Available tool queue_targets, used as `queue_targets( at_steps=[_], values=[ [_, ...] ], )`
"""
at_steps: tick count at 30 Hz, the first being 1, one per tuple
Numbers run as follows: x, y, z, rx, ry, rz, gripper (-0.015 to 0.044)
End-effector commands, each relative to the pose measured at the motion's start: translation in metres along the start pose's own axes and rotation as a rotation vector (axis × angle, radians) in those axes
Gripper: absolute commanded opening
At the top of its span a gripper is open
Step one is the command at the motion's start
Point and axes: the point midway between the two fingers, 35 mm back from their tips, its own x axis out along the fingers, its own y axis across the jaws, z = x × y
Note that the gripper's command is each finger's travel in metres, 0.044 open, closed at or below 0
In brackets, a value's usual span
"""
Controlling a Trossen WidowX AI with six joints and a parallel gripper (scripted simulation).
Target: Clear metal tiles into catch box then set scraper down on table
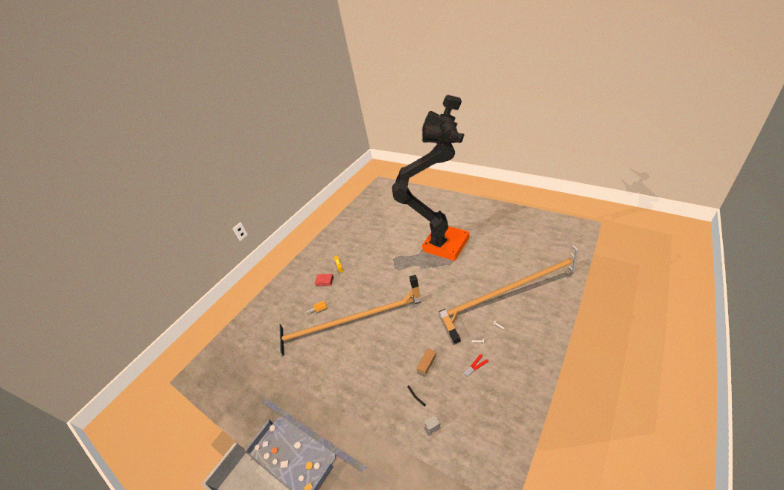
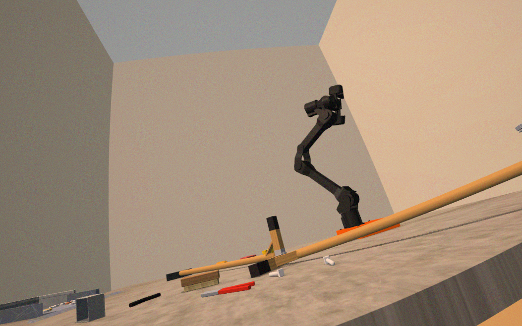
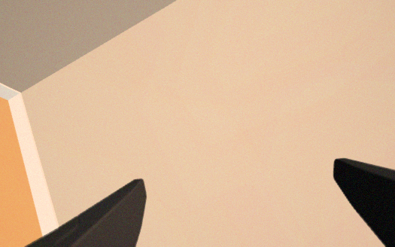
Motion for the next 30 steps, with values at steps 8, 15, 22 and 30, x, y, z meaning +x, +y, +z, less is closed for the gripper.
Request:
queue_targets(
  at_steps=[8, 15, 22, 30],
  values=[
    [-0.003, -0.006, -0.012, 0.006, 0.031, -0.017, 0.0230],
    [-0.007, -0.017, -0.023, 0.022, 0.068, -0.059, 0.0046],
    [-0.012, -0.027, -0.035, 0.037, 0.104, -0.101, 0.0000],
    [-0.019, -0.040, -0.048, 0.053, 0.146, -0.150, 0.0000]
  ],
)
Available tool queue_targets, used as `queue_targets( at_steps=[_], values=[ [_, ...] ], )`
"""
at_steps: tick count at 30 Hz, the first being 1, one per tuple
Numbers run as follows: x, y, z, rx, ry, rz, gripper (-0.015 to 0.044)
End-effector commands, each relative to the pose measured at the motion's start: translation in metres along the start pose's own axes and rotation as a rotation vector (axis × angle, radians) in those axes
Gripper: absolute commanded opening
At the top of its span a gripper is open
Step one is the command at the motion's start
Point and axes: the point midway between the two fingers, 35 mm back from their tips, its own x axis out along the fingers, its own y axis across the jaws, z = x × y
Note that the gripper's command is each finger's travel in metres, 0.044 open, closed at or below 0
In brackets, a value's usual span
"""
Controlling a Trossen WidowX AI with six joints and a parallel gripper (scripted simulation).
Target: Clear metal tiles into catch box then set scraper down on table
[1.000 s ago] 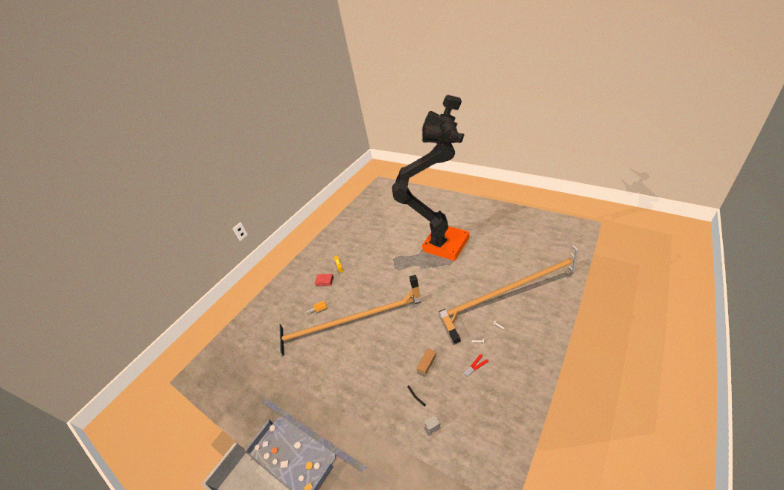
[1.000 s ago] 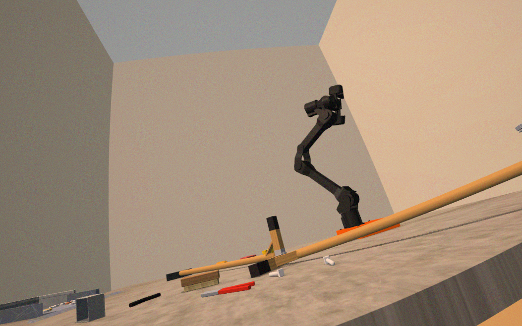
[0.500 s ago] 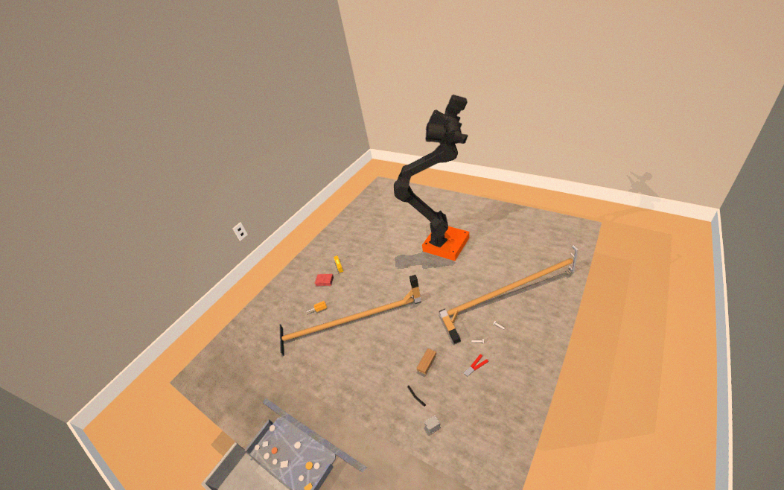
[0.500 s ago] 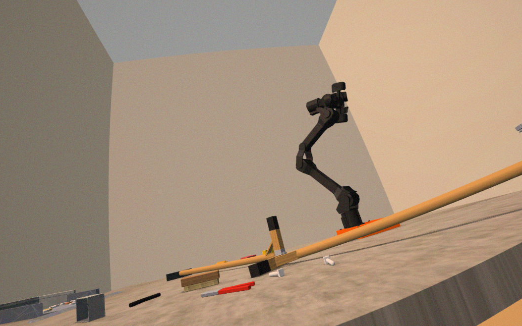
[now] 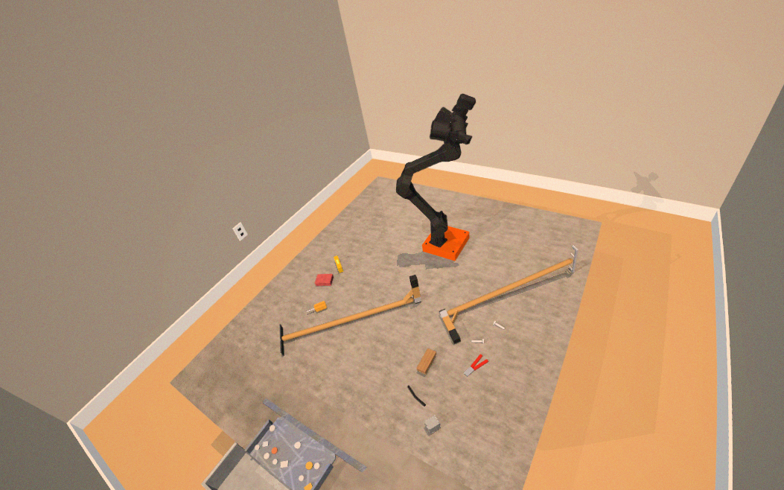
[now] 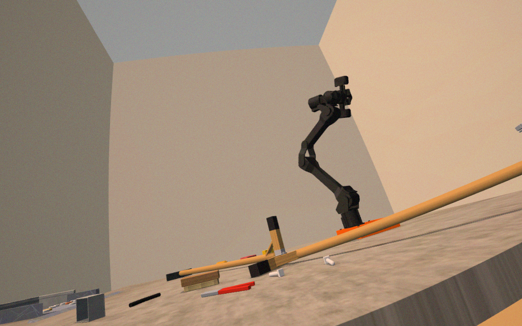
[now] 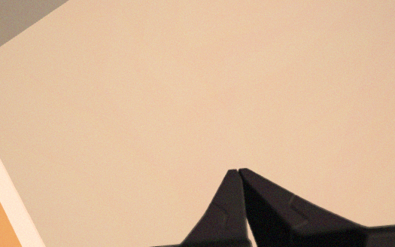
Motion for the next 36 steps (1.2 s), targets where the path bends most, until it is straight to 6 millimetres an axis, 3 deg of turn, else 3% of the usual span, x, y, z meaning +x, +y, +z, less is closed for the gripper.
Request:
queue_targets(
  at_steps=[1, 36],
  values=[
    [-0.002, -0.009, -0.006, 0.009, 0.024, -0.031, 0.0000],
    [-0.037, -0.067, -0.062, 0.064, 0.207, -0.259, 0.0000]
  ],
)
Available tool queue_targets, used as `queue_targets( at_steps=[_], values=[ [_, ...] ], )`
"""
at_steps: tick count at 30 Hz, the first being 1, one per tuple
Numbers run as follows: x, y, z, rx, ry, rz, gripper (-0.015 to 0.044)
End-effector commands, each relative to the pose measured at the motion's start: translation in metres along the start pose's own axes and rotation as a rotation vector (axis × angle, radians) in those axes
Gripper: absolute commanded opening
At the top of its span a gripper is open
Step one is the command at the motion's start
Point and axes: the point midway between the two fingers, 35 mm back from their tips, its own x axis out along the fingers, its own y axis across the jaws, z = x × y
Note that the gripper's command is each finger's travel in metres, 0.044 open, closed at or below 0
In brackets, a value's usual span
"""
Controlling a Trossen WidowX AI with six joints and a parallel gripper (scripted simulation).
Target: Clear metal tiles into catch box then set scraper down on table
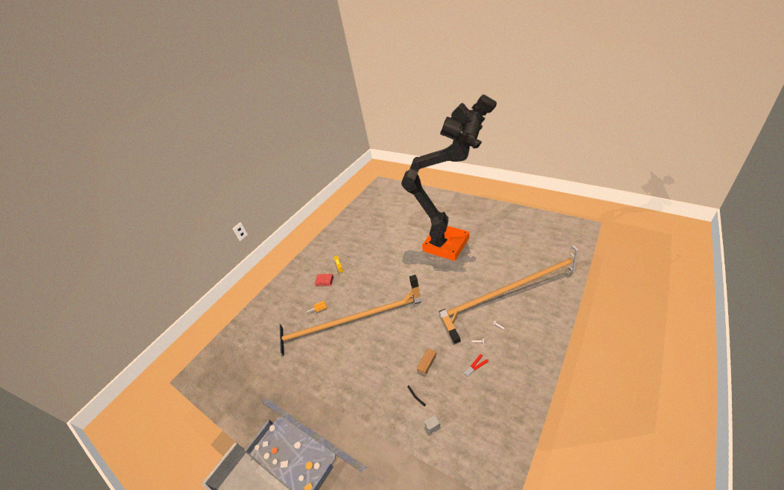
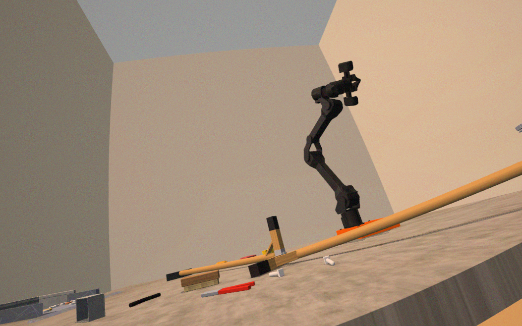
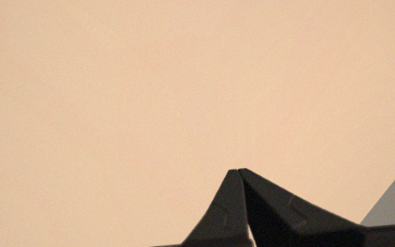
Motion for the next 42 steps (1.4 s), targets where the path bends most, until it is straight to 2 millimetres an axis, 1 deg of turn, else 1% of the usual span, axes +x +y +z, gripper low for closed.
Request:
queue_targets(
  at_steps=[1, 21, 42],
  values=[
    [-0.003, -0.010, -0.006, 0.001, 0.023, -0.034, 0.0000],
    [-0.022, -0.049, -0.038, 0.022, 0.126, -0.174, 0.0000],
    [-0.052, -0.089, -0.068, 0.037, 0.231, -0.327, 0.0000]
  ],
)
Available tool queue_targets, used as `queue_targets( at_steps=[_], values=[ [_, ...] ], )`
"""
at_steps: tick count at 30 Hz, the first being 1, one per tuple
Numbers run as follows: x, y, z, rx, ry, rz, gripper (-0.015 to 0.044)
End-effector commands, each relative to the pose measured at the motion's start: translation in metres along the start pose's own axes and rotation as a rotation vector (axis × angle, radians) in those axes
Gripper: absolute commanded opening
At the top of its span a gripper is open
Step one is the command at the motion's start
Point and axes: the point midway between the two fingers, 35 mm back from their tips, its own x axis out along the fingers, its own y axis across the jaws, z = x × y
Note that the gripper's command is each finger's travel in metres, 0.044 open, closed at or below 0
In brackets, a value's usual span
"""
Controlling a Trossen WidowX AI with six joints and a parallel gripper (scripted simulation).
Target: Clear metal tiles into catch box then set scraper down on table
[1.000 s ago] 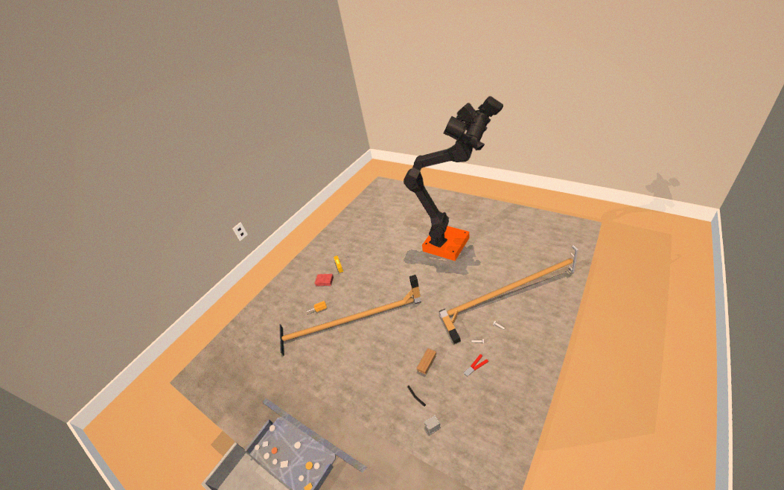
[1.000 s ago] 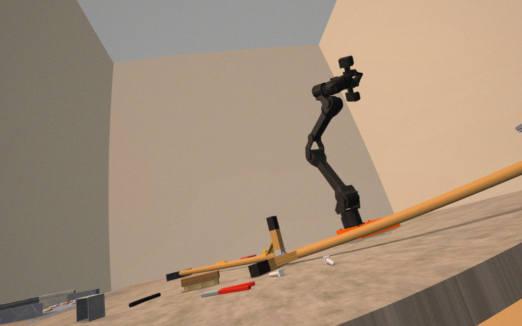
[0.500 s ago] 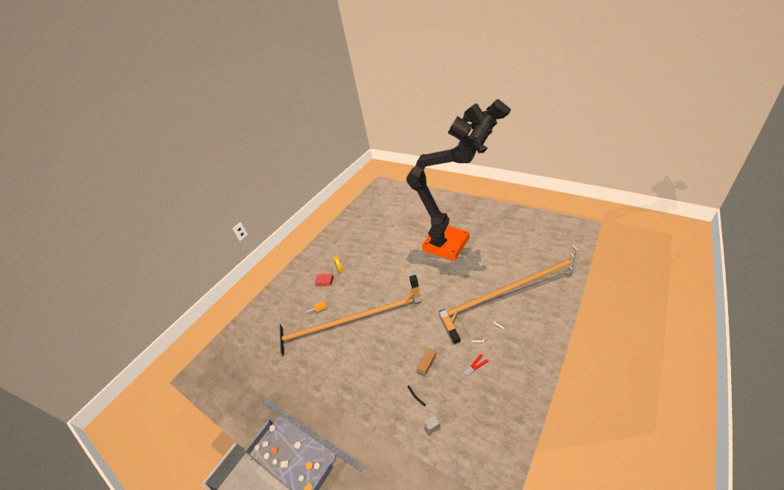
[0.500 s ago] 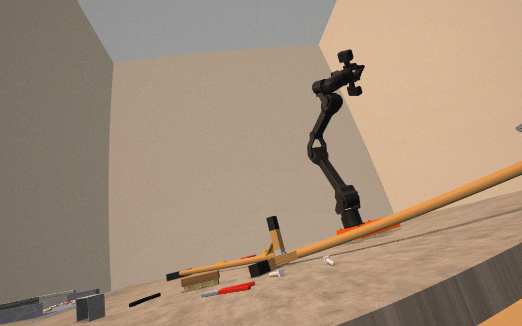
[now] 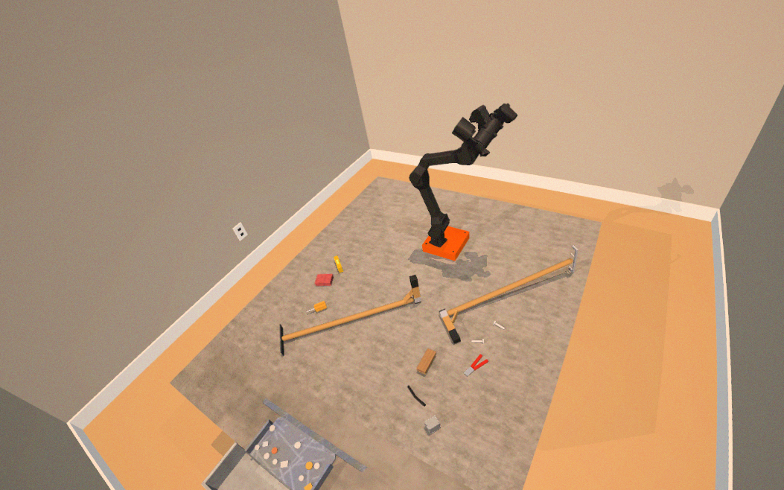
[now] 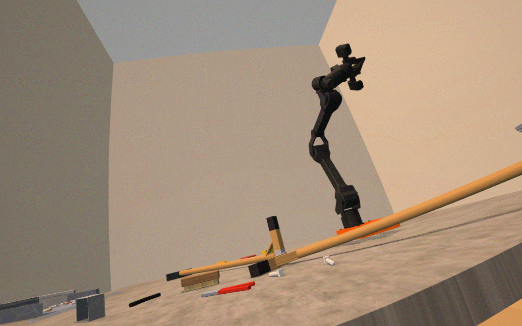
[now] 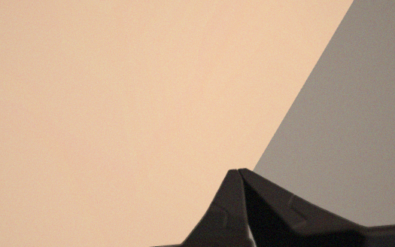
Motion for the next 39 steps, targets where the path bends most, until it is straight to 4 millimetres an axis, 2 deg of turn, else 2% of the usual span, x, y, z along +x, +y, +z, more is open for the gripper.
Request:
queue_targets(
  at_steps=[1, 20, 39],
  values=[
    [-0.003, -0.012, -0.006, -0.002, 0.022, -0.037, 0.0000],
    [-0.024, -0.054, -0.036, 0.010, 0.118, -0.178, 0.0000],
    [-0.054, -0.096, -0.065, 0.020, 0.214, -0.319, 0.0000]
  ],
)
